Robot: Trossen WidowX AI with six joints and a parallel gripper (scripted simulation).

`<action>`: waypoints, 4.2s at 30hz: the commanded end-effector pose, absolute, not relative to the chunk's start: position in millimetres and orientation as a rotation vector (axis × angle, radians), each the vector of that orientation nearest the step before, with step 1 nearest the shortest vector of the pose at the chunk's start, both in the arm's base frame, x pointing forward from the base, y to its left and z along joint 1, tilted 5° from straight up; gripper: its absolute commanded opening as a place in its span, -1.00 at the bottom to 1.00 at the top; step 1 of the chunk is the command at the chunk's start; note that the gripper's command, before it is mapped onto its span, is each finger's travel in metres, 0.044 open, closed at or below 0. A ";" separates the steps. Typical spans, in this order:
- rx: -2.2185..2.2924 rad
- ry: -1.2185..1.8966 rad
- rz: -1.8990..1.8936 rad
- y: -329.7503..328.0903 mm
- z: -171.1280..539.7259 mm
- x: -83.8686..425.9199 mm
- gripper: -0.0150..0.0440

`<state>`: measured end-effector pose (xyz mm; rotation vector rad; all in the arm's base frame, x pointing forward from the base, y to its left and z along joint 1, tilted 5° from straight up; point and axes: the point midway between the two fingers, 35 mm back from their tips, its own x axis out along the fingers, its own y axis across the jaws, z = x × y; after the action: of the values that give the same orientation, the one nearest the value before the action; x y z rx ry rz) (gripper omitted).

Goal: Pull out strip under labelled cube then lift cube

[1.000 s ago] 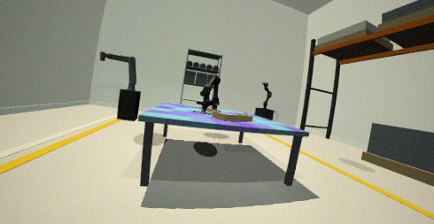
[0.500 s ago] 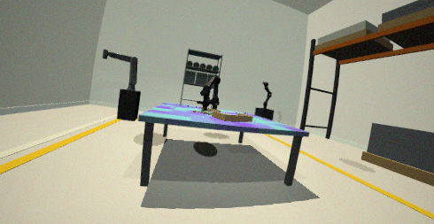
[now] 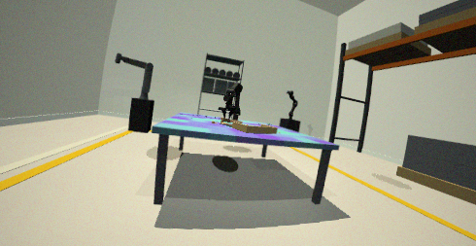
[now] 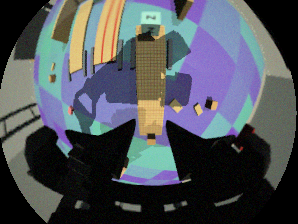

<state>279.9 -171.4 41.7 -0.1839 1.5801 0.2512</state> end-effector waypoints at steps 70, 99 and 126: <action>-0.173 1.566 0.254 -118.2 13.6 440.2 0.36; -0.176 1.568 0.256 -112.8 28.1 415.6 -0.49; -0.170 1.575 0.257 -93.8 53.2 339.6 -0.49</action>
<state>346.4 -95.7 48.3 -0.1626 1.5896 0.2562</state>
